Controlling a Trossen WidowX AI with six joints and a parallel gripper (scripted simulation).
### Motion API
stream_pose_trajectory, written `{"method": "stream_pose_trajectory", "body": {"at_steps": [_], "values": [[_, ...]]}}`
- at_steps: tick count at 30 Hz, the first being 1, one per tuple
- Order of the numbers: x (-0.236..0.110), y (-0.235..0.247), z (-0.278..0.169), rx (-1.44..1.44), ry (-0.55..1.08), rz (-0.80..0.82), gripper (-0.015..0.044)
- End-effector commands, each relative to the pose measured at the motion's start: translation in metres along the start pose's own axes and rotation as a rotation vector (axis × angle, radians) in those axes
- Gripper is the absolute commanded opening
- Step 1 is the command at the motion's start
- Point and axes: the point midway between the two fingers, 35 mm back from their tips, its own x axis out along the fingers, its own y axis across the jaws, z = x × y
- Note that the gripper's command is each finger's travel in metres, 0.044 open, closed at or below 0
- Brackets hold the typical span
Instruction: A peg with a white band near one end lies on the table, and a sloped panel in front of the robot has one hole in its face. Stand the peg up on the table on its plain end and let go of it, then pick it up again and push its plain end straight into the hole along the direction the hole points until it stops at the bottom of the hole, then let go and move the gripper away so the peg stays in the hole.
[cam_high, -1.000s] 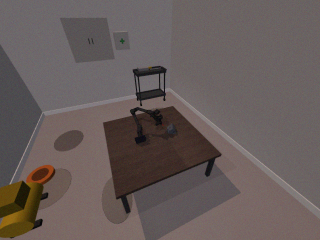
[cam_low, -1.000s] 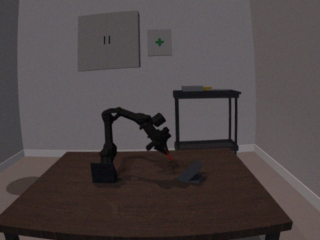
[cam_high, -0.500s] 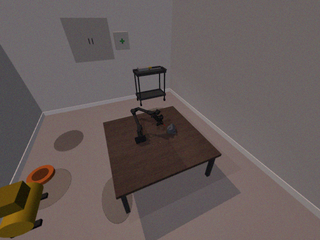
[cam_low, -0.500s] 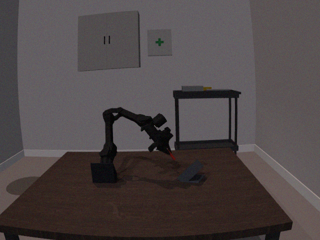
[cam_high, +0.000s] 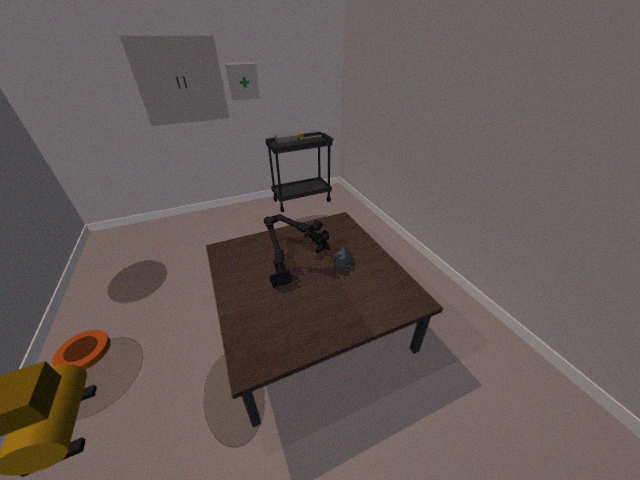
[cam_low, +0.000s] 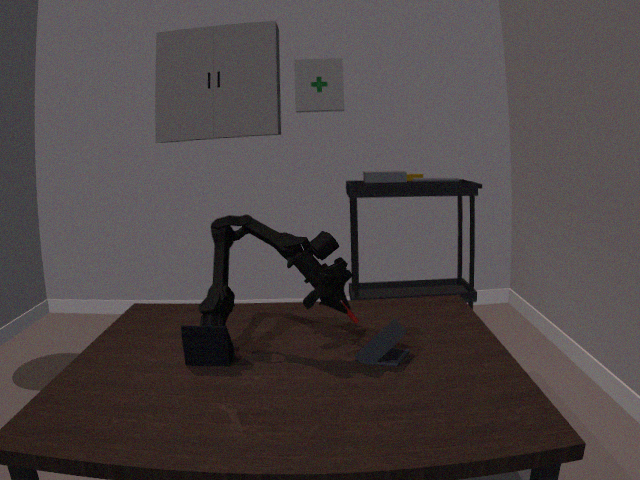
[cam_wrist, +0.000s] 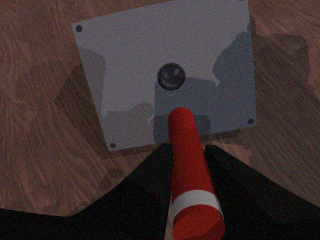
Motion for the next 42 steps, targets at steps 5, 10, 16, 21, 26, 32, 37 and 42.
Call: {"method": "stream_pose_trajectory", "body": {"at_steps": [5,10,16,21,26,32,37,42], "values": [[0.013,0.0,0.002,0.011,-0.014,0.004,0.0],[0.02,0.001,0.004,0.015,-0.024,0.011,0.0],[0.028,0.002,0.005,0.021,-0.035,0.018,0.0],[0.03,0.002,0.006,0.016,-0.039,0.021,0.0],[0.033,0.002,0.006,0.013,-0.041,0.023,0.0],[0.037,0.002,0.006,0.011,-0.042,0.024,0.0],[0.044,0.003,0.006,0.009,-0.043,0.024,0.0],[0.05,0.002,0.006,0.008,-0.043,0.024,0.0]]}}
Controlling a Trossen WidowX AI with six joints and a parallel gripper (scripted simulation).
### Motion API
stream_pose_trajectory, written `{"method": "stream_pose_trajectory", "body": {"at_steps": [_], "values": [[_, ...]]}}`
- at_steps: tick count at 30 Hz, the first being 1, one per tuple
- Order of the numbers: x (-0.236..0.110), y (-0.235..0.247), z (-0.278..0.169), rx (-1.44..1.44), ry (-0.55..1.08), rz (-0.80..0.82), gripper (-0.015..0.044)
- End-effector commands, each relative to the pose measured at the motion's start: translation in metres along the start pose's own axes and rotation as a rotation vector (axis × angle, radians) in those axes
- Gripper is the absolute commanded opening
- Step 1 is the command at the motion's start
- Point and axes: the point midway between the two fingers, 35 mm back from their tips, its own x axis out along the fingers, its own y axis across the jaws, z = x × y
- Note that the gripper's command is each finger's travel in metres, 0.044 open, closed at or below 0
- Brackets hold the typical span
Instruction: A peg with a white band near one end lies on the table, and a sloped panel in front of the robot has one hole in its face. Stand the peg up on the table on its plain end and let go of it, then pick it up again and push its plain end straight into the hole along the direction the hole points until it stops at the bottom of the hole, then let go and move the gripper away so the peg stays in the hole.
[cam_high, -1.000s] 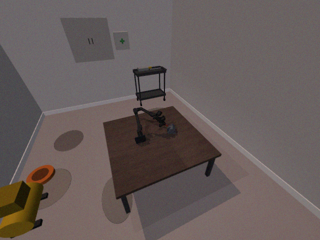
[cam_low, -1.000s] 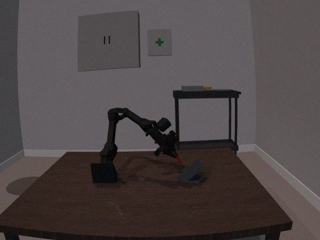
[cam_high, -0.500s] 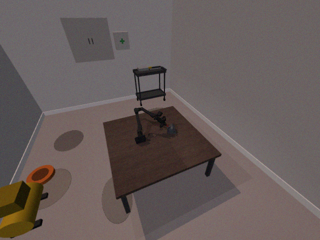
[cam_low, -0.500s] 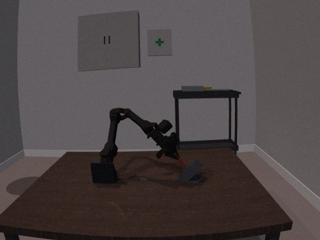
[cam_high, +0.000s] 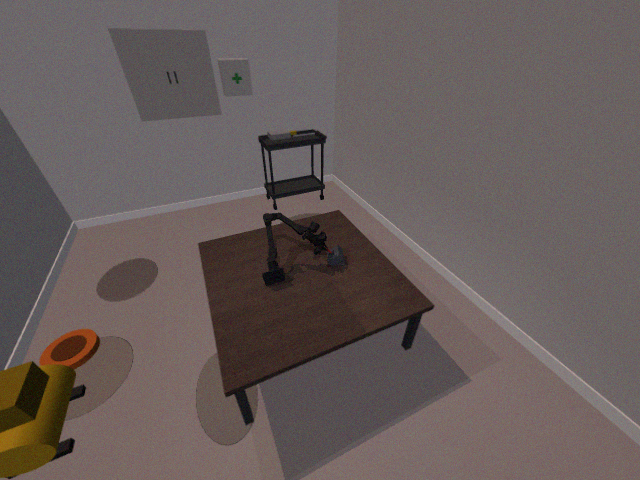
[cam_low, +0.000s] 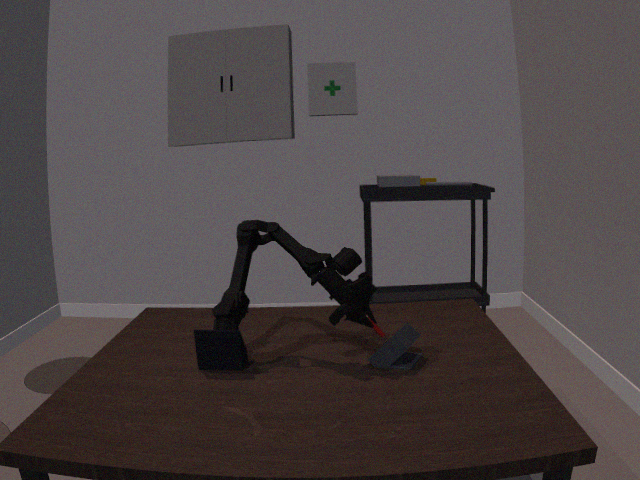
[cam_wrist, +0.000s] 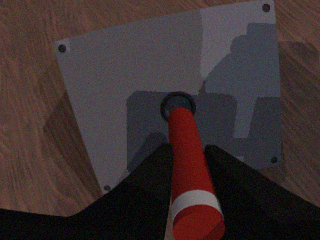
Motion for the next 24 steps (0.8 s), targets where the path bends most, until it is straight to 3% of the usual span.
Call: {"method": "stream_pose_trajectory", "body": {"at_steps": [1,24], "values": [[0.0067,0.0007,0.0002,0.002,-0.002,0.0,0.0],[0.008,-0.0005,-0.0004,0.0,0.001,-0.001,0.0]]}}
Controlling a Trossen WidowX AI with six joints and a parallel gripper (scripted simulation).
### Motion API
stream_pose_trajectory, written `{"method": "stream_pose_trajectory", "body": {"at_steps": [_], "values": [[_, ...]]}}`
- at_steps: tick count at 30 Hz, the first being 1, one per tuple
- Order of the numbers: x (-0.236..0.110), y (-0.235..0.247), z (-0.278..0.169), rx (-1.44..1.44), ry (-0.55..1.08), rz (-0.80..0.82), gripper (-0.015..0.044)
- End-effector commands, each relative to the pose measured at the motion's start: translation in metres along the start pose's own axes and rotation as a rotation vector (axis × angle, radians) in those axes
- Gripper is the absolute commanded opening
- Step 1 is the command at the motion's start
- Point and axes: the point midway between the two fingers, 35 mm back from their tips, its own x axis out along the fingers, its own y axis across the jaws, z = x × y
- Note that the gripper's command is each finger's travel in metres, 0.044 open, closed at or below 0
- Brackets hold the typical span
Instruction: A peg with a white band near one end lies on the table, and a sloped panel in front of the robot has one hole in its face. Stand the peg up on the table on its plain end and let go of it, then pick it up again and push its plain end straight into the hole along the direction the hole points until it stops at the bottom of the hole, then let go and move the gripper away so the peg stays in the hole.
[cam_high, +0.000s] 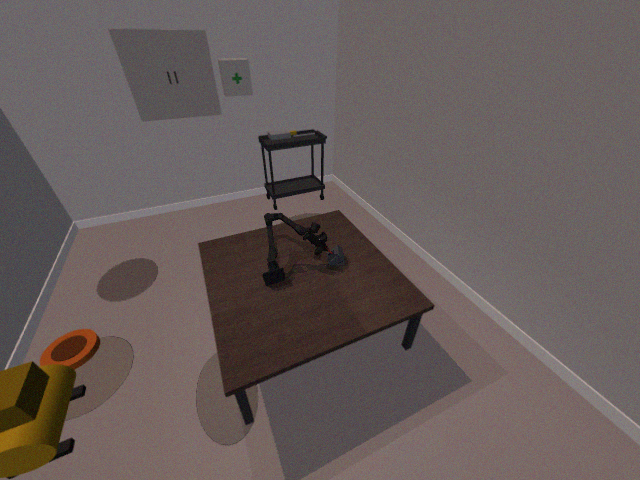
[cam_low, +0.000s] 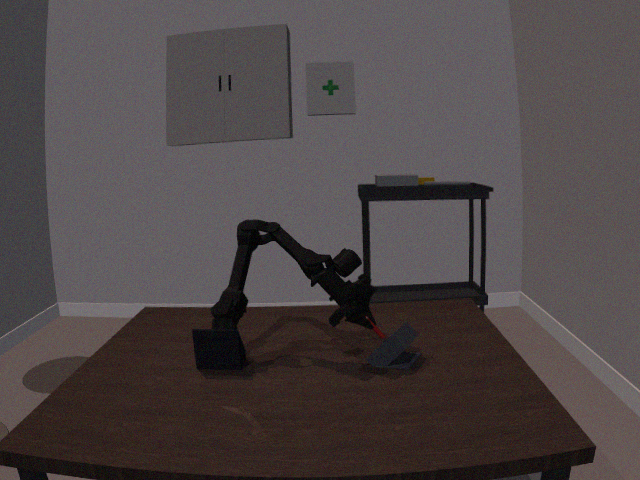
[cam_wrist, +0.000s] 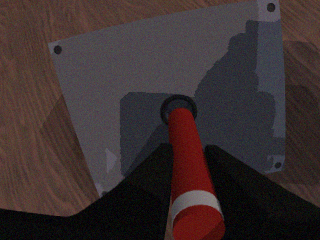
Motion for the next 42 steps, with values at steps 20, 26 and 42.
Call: {"method": "stream_pose_trajectory", "body": {"at_steps": [20,26,42], "values": [[0.007,0.002,0.002,0.0,0.001,-0.001,0.0],[0.01,0.001,0.001,0.0,0.001,-0.001,0.0],[0.02,0.0,0.001,0.0,0.001,-0.001,0.0]]}}
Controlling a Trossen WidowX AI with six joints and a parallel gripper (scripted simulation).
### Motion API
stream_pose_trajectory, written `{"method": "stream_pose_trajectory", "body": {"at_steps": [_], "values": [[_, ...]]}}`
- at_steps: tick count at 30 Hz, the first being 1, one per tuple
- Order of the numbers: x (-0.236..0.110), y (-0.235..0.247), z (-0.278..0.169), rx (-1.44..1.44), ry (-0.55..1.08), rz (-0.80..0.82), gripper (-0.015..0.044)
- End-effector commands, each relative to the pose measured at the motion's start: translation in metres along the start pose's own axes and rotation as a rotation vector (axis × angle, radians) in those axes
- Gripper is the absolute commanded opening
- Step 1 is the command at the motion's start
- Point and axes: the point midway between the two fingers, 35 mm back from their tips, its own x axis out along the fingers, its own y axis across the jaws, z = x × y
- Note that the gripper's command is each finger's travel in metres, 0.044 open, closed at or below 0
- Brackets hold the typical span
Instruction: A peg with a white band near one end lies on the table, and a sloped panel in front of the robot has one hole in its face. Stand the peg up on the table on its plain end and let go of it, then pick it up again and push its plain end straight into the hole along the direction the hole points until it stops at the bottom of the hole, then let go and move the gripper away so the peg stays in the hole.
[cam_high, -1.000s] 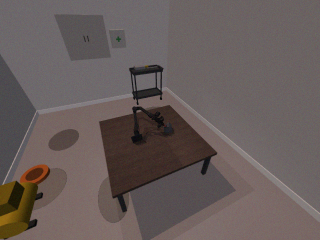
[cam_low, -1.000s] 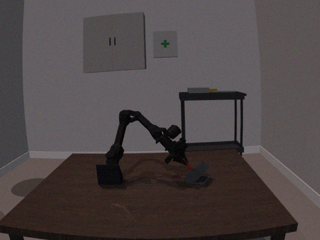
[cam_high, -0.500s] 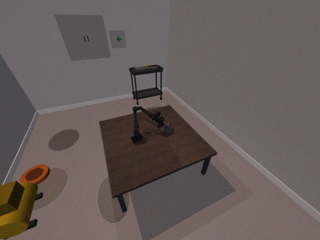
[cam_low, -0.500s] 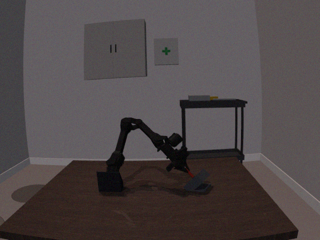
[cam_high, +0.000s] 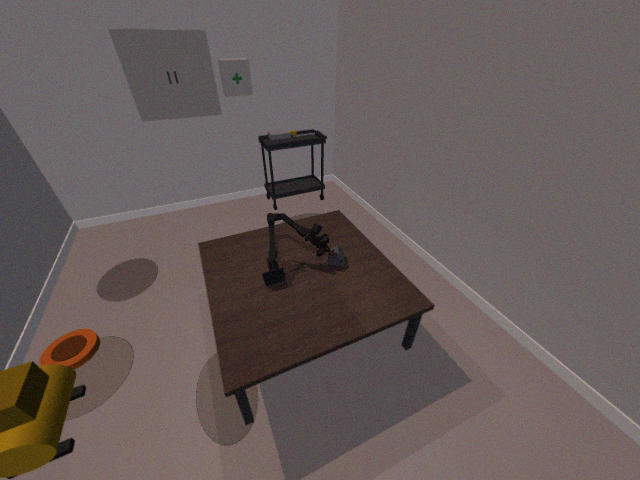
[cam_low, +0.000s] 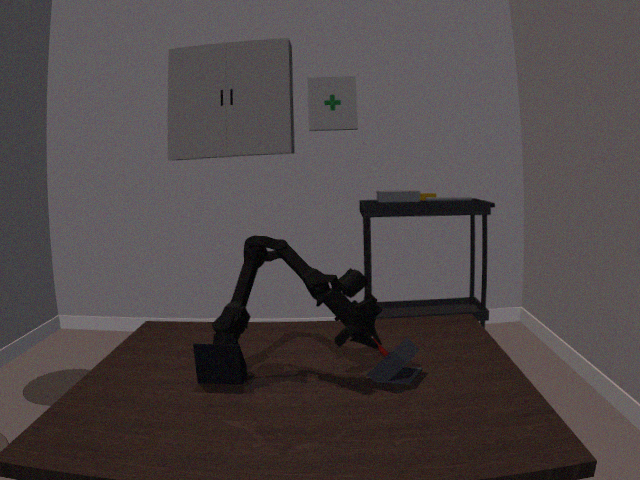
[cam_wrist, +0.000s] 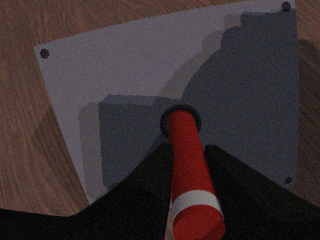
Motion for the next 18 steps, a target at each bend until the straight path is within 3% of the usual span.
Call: {"method": "stream_pose_trajectory", "body": {"at_steps": [1,18], "values": [[0.004,0.0,0.001,0.004,-0.003,-0.001,0.0],[0.014,0.0,0.0,0.004,-0.003,0.0,0.0]]}}
